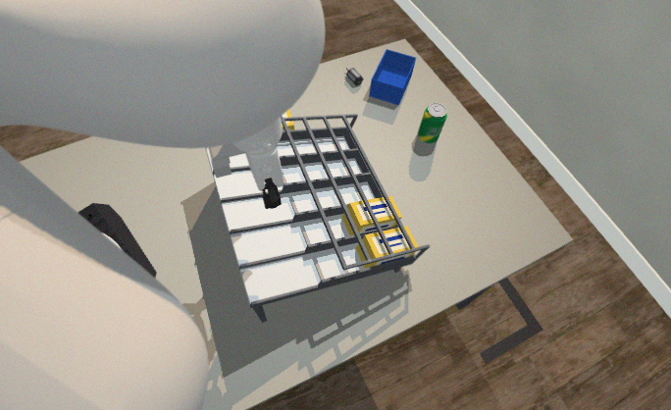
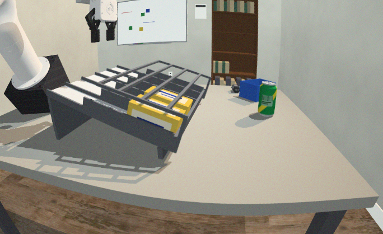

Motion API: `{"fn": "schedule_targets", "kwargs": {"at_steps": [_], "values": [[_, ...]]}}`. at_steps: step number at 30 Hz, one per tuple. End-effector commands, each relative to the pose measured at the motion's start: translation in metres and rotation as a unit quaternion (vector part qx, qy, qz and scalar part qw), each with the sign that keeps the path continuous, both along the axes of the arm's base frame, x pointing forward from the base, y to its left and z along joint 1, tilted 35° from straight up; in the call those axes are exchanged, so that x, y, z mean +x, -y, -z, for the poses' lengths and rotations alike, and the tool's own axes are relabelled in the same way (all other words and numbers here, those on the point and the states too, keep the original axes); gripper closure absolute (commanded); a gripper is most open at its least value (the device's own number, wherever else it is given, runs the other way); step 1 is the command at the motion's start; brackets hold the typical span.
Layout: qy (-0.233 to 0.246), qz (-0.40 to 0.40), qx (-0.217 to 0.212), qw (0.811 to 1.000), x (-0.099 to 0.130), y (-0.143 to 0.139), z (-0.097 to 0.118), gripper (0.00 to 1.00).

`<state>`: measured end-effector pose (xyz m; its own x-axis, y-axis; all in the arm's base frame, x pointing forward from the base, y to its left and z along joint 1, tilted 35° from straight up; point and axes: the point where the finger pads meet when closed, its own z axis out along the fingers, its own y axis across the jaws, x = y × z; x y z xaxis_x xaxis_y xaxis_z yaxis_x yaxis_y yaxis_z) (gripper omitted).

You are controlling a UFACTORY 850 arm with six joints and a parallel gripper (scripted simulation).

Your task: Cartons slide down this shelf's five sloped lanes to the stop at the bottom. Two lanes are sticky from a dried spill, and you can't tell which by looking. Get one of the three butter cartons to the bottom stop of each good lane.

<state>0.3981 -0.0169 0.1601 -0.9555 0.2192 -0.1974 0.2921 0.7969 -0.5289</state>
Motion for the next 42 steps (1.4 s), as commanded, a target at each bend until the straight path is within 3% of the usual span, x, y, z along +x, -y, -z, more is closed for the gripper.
{"fn": "schedule_targets", "kwargs": {"at_steps": [1,8,10,11,23,27,28,34,42], "values": [[0.006,0.008,-0.005,1.0,0.036,-0.051,0.031,0.1],[0.006,0.008,-0.005,1.0,0.069,-0.101,0.062,0.1],[0.006,0.008,-0.005,1.0,0.069,-0.101,0.062,0.1],[0.019,0.019,-0.004,1.0,0.081,-0.126,0.073,0.1],[0.019,0.019,-0.004,1.0,0.136,-0.207,0.123,0.1],[0.019,0.019,-0.004,1.0,0.137,-0.208,0.124,0.1],[0.024,0.027,-0.006,0.999,0.156,-0.239,0.142,0.1],[0.024,0.027,-0.006,0.999,0.182,-0.272,0.164,0.1],[0.024,0.027,-0.006,0.999,0.183,-0.274,0.165,0.1]]}}
